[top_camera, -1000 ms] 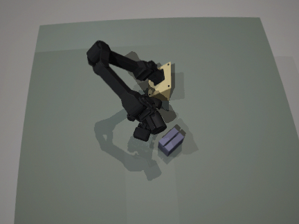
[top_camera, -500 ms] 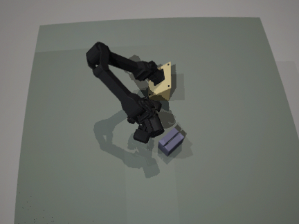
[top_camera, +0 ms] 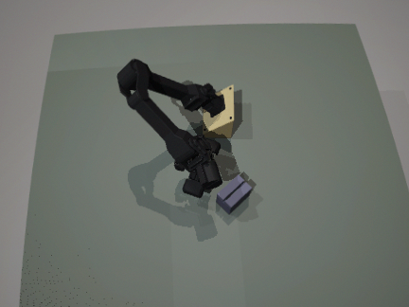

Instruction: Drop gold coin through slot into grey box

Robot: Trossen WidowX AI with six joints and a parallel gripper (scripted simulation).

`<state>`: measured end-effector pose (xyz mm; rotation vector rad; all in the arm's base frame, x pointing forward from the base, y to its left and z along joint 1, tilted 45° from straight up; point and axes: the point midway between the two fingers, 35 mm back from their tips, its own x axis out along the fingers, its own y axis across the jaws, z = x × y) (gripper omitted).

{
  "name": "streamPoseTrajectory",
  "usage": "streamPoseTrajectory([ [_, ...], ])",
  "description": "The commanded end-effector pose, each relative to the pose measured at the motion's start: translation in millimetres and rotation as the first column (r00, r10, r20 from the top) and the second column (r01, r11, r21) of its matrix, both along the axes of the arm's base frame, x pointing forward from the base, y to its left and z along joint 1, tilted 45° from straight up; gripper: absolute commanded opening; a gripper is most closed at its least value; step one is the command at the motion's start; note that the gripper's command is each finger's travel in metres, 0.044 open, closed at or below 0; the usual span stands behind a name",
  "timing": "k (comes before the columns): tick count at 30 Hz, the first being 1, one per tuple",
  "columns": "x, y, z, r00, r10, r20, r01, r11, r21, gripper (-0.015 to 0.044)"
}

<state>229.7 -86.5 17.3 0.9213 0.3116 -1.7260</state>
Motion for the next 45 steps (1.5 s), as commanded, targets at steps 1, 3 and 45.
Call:
streamPoseTrajectory([
  [1,0,-1,0,1.000,0.005,-0.002,-0.005,1.000,-0.004,0.0003],
  [3,0,-1,0,1.000,0.005,-0.002,-0.005,1.000,-0.004,0.0000],
  [45,10,60,60,1.000,0.005,-0.003,-0.005,1.000,0.002,0.0000],
])
